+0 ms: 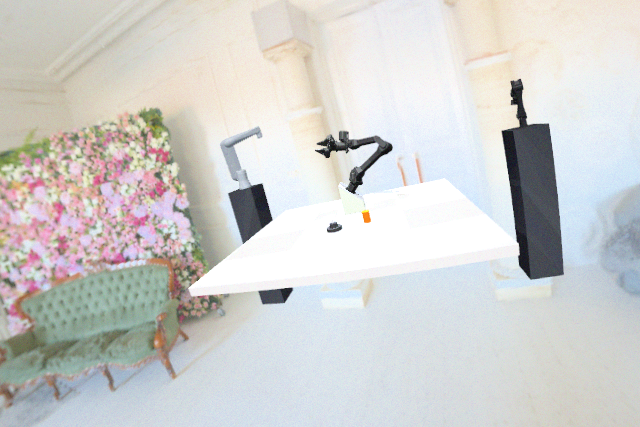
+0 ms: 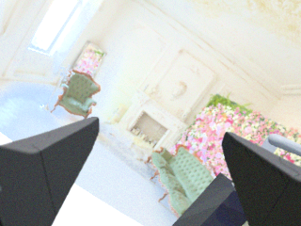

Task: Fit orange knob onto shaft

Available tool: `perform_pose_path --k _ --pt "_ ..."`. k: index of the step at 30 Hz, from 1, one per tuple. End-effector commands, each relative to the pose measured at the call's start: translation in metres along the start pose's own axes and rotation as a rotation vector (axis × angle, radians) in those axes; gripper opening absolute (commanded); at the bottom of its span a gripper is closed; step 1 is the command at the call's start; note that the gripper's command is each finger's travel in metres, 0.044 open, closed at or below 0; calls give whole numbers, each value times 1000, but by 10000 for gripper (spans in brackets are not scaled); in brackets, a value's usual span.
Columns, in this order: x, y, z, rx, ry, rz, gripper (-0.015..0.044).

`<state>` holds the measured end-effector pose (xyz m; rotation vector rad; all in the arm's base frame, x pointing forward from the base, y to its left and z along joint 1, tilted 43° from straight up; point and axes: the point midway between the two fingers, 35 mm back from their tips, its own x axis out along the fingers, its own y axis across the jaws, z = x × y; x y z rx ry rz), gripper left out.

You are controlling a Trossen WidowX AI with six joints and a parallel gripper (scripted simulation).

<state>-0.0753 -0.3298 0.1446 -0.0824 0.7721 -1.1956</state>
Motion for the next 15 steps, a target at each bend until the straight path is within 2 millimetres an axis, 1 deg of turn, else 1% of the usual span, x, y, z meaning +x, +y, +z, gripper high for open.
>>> perform_pose_path --k 1,2,3,4,7,10,12,15 --pt "0 0 0 0 0 0 426" --pt "1 2 1 7 -2 10 440" --pt "5 9 6 28 -6 39 440" --pt "10 21 13 62 -11 88 440" --pt "26 66 37 180 -5 266 440" --pt "33 114 58 287 38 440 440" --pt "33 147 70 346 86 550 440" --pt "26 197 84 412 185 699 440"
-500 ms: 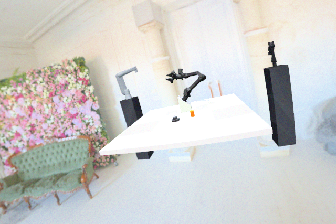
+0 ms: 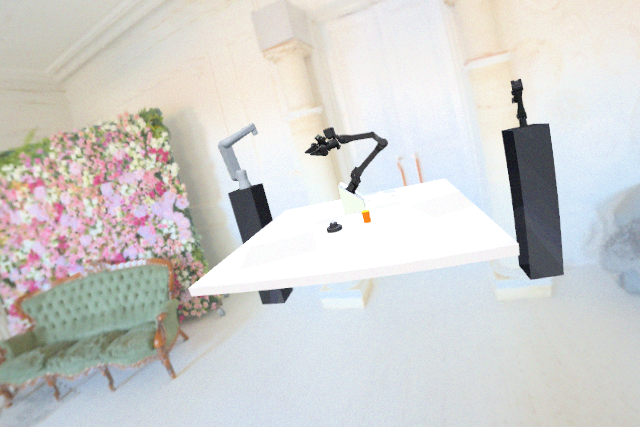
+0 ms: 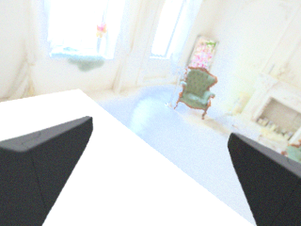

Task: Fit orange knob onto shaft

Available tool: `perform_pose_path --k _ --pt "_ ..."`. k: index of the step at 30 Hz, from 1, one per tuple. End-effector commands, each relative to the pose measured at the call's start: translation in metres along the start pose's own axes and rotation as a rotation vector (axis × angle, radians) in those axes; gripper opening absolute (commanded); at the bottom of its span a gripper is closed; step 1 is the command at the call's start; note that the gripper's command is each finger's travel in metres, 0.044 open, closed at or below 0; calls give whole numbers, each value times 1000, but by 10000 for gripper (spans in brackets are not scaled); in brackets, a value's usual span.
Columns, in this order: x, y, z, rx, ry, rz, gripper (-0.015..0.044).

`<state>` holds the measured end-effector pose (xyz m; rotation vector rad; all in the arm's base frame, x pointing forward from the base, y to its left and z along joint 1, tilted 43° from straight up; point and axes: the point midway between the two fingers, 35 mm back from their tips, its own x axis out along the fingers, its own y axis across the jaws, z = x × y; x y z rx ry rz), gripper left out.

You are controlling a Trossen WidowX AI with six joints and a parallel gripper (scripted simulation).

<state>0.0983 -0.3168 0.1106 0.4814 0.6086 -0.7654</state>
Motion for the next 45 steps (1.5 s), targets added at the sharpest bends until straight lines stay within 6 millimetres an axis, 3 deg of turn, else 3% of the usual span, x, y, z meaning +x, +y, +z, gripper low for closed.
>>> perform_pose_path --k 1,7,12,18,24,27,29,34,37,42,45 --pt "22 52 -2 96 112 148 440" --pt "41 149 -27 251 394 327 440" --pt "37 227 -58 380 681 382 440" --pt "10 308 -109 482 1040 301 440" --pt "-37 367 -169 519 1350 60 440" --pt "-65 388 -199 514 1457 -102 440" --pt "-71 392 -205 511 1478 -144 440" --pt "-70 393 -208 511 1478 -144 440" --pt "-66 401 -236 511 1479 -143 440" --pt "-66 402 -240 511 1479 -143 440" --pt "-63 405 -252 511 1479 -143 440"
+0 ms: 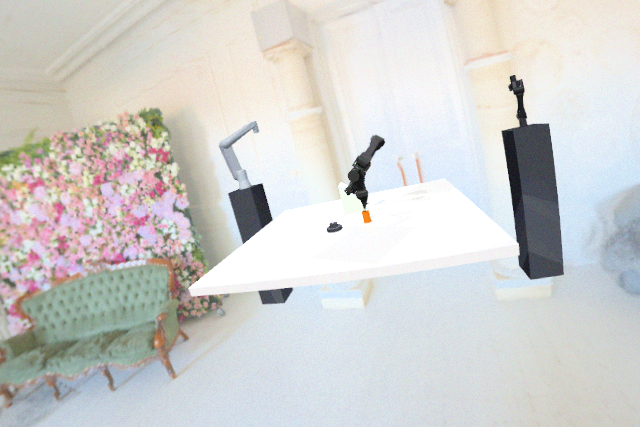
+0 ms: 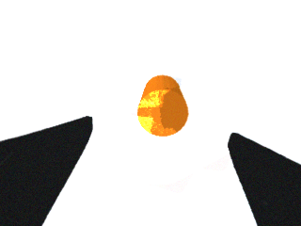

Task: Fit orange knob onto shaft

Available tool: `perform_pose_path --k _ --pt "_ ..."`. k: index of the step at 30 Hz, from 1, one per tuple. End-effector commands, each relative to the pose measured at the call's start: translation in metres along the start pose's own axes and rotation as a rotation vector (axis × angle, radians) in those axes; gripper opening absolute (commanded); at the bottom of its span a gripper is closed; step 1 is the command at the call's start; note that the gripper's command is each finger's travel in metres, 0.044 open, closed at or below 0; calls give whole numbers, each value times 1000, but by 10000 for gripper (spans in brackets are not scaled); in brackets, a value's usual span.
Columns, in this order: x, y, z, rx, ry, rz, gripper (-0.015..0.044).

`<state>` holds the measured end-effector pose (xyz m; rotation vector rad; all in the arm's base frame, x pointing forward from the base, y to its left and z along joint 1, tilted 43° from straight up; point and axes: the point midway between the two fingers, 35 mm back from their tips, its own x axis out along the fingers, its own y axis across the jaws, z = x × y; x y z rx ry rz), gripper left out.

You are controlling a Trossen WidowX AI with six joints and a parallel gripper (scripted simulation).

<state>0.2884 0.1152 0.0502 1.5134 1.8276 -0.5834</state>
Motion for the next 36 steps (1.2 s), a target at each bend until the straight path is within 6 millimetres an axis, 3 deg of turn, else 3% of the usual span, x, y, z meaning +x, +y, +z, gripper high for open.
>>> perform_pose_path --k 1,36 --pt "11 -2 1 10 8 -6 440" --pt "64 -1 0 10 9 -6 440"
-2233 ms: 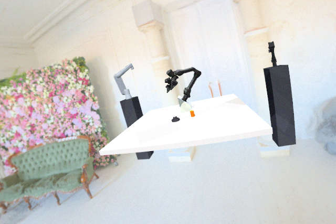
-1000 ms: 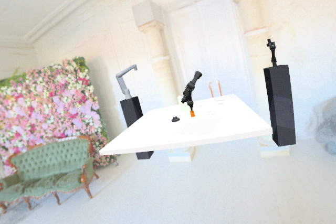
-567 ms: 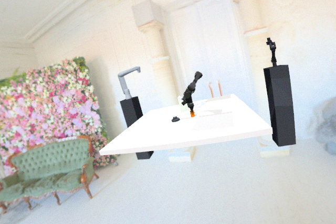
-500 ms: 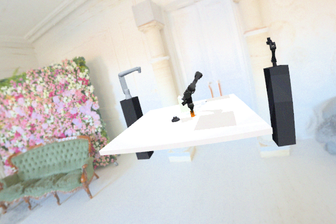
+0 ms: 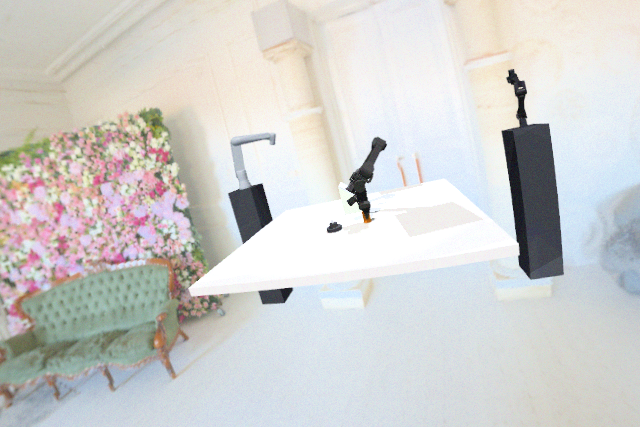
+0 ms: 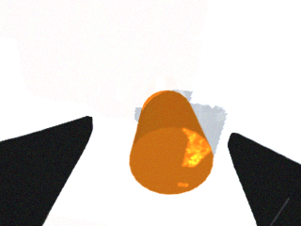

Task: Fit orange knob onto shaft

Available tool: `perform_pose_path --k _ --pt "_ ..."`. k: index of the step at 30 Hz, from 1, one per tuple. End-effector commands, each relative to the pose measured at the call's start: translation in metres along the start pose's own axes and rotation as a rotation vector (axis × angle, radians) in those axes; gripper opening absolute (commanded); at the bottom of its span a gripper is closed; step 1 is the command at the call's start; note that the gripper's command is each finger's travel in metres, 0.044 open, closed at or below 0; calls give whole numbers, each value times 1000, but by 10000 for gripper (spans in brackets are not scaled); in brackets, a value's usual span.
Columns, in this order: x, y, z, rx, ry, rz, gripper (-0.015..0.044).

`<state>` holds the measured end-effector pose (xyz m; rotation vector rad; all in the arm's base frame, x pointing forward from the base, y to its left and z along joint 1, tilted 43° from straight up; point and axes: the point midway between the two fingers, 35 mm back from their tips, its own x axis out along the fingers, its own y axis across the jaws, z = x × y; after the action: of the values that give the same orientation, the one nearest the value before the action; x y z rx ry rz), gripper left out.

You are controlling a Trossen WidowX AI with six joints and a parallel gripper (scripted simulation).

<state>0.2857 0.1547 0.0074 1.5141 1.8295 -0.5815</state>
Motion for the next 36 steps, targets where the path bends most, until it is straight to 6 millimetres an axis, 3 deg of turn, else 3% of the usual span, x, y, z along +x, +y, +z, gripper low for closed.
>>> perform_pose_path --k 1,11,20,27,29,33,36 --pt "7 -3 0 10 7 -6 440" --pt "20 -5 0 11 9 -6 440" --pt "20 -5 0 11 9 -6 204" --pt "20 -5 0 11 9 -6 157" --pt "19 -4 0 11 9 -6 105" --pt "-1 0 2 10 2 -5 0" --pt "-21 3 4 10 -2 -6 0"
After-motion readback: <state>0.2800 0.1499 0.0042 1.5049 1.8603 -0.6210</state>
